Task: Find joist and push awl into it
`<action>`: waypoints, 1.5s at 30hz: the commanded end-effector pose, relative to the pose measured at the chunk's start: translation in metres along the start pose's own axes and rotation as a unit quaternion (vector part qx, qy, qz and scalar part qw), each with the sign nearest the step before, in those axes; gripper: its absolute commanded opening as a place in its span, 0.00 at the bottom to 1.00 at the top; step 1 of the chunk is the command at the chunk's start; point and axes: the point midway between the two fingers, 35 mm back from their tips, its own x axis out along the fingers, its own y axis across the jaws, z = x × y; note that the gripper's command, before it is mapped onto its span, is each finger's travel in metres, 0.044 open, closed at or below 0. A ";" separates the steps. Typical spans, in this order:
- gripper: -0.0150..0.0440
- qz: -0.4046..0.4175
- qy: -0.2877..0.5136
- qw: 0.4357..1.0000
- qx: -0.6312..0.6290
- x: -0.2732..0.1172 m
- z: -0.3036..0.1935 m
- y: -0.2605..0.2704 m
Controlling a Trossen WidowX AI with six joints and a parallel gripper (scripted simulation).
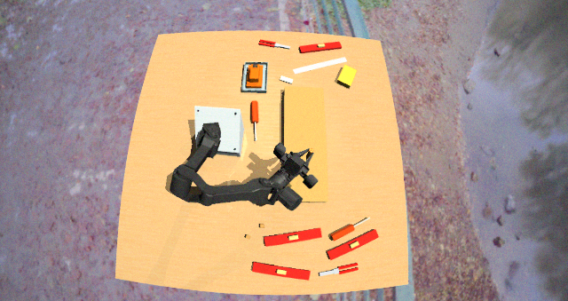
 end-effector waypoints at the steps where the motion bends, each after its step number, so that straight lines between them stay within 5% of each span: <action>1: 0.25 0.001 -0.003 1.000 -0.003 0.001 -0.003 0.000; 45: 0.25 0.001 -0.002 1.000 -0.004 0.008 -0.052 0.000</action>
